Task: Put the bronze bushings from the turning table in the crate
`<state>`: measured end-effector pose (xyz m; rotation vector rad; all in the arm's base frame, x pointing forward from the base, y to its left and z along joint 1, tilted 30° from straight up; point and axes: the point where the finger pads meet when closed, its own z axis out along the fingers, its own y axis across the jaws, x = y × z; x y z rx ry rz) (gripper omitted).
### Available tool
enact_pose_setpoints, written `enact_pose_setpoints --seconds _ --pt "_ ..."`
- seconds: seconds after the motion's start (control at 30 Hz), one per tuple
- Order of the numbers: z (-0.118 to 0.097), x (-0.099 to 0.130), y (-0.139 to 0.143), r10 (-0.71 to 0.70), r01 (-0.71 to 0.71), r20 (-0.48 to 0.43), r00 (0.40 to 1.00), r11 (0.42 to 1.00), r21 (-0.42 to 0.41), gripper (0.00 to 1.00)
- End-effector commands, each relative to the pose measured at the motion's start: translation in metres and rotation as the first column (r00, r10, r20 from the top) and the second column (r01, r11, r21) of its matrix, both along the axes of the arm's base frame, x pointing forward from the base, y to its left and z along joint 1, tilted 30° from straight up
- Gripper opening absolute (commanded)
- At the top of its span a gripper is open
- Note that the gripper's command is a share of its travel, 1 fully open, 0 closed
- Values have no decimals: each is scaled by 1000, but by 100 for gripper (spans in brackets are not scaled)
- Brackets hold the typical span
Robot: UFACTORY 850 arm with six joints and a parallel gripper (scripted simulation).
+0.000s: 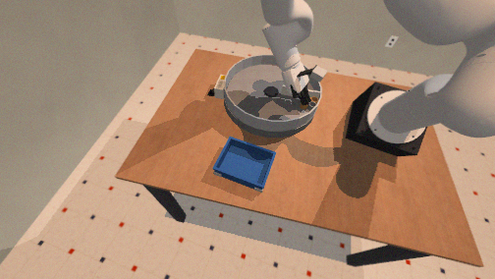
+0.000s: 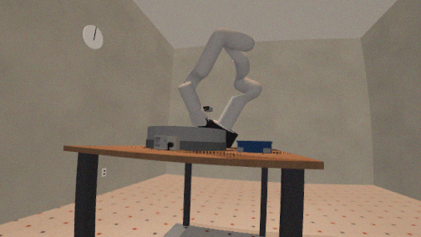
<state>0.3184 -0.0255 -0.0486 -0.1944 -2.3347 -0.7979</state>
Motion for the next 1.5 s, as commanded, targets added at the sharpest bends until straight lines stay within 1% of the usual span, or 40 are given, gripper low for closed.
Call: enact_pose_setpoints --seconds 0.0,0.27,0.7,0.73,1.47 --pt "-1 1 0 0 0 1 1000 1000 0 11" --pt "-9 1 5 0 0 1 1000 1000 0 11" --pt "-9 1 5 0 0 1 1000 1000 0 11" --pt "-9 1 5 0 0 1 1000 1000 0 0" --pt "-9 1 5 0 0 1 1000 1000 0 0"
